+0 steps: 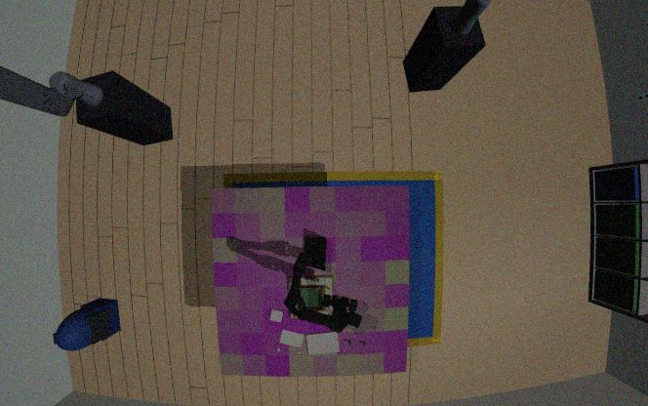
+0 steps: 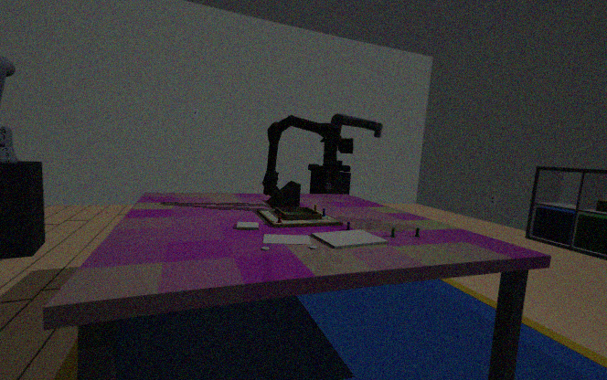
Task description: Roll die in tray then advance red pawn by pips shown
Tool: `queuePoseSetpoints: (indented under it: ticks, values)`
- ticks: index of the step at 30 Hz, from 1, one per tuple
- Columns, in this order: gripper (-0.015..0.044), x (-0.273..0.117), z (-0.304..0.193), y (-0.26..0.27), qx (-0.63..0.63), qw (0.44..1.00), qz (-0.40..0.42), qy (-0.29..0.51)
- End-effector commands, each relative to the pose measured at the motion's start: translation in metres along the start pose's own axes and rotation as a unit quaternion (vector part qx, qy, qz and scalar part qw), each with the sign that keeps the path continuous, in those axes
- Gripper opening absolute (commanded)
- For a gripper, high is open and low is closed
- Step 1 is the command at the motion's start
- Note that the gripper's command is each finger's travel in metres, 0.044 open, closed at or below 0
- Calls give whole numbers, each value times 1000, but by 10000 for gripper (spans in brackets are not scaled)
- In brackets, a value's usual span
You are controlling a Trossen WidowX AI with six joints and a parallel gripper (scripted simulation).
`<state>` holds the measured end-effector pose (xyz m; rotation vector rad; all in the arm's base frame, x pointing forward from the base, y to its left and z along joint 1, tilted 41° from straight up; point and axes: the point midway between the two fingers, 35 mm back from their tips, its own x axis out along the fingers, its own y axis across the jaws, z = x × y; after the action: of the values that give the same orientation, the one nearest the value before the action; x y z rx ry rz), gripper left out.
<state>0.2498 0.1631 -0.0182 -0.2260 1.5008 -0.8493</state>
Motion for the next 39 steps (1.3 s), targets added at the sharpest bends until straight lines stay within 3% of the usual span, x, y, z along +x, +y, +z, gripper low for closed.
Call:
queuePoseSetpoints:
  ticks: [1,20,39]
  values:
    - [0,2,9,-11,-62,998,-1,-1]
    - [0,10,47,-52,-321,947,1,-2]
    - [0,22,76,-97,-557,831,-4,-2]
